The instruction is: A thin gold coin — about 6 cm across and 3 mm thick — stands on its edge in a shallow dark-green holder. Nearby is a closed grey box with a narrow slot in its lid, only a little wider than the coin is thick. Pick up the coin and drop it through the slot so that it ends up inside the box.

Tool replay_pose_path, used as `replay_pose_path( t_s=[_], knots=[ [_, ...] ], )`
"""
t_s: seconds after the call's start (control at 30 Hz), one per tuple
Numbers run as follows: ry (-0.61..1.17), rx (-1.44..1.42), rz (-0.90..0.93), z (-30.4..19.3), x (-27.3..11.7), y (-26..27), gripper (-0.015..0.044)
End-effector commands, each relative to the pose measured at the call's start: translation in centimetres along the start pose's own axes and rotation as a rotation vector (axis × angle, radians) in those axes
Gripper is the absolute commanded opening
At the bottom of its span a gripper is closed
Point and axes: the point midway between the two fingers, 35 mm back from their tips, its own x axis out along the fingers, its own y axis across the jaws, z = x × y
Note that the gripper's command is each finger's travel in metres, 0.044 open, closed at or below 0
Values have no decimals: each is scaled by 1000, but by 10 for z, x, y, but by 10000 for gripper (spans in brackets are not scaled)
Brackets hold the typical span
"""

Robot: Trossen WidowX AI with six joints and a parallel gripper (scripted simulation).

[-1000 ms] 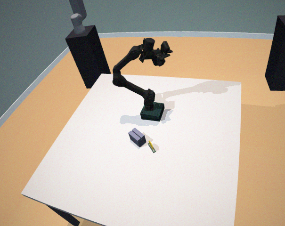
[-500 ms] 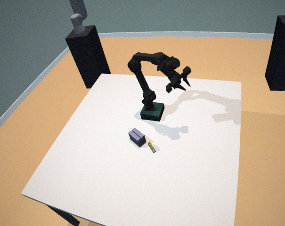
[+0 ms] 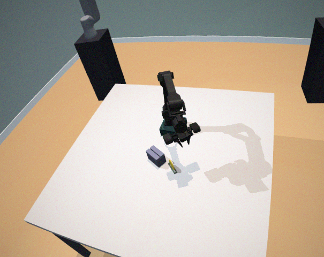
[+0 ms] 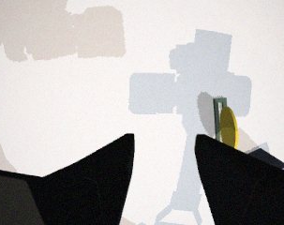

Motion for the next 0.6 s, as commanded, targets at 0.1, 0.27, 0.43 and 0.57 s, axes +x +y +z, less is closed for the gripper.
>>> replay_pose_path(
  t_s=[0.1,0.27,0.43,0.57],
  knots=[
    [197,-127,-51,-25,38,-92,161],
    [203,-131,-50,-28,39,-89,161],
    [203,-131,-50,-33,65,-91,161],
    [203,-131,-50,-35,73,-92,161]
  ],
)
